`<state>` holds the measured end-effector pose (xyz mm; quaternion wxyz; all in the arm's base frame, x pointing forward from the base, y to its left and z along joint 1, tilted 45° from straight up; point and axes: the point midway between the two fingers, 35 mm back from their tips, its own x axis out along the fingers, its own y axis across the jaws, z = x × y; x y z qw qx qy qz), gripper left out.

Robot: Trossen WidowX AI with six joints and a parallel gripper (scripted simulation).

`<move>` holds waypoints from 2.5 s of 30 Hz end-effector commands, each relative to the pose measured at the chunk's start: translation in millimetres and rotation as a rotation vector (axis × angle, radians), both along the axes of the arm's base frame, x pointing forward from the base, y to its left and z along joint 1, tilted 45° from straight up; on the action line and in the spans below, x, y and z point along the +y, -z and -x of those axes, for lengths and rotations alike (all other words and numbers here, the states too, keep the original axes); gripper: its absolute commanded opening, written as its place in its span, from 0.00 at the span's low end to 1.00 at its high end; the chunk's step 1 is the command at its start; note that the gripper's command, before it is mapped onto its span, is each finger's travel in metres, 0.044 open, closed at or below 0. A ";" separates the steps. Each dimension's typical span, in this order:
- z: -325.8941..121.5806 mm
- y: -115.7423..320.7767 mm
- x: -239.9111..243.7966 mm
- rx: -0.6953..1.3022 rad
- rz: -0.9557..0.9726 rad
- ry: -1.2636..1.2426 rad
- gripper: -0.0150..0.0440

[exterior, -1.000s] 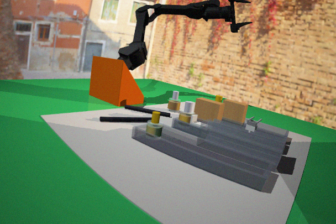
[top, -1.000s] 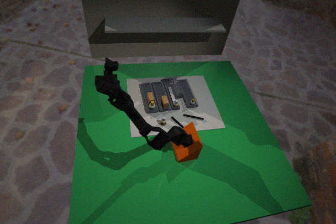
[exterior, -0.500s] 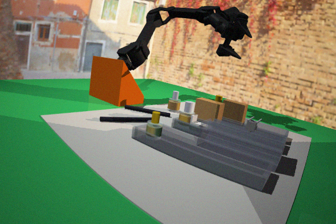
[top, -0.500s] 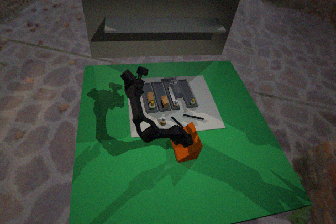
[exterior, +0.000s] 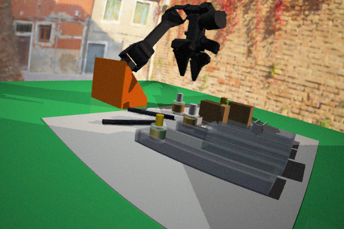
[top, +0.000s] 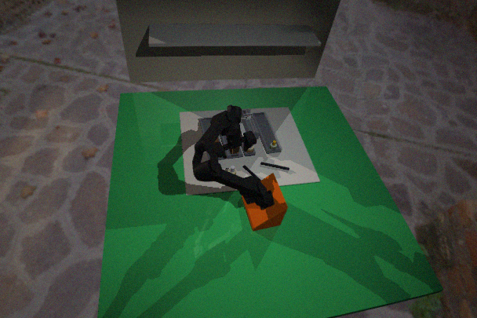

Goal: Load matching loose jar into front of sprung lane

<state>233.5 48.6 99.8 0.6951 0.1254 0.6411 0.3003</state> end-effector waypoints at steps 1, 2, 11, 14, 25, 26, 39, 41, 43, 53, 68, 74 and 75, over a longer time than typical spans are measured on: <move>26.1 5.1 3.8 0.208 -0.134 0.106 1.00; 27.6 5.2 4.0 0.221 -0.142 0.112 1.00; 30.0 23.7 27.5 0.220 -0.142 0.113 1.00; 31.4 29.4 33.4 0.221 -0.143 0.112 1.00; 33.1 42.1 47.6 0.220 -0.144 0.112 1.00; 33.2 43.2 48.7 0.220 -0.144 0.112 1.00; 35.4 57.9 63.2 0.220 -0.144 0.112 1.00; 35.9 60.0 65.5 0.220 -0.145 0.112 1.00; 36.2 61.4 66.9 0.220 -0.145 0.112 1.00; 36.3 61.5 67.1 0.220 -0.145 0.112 0.60; 28.2 47.5 50.9 0.218 -0.137 0.115 0.25; 21.3 26.4 28.5 0.218 -0.132 0.116 0.25; 20.5 22.6 24.7 0.218 -0.132 0.116 0.25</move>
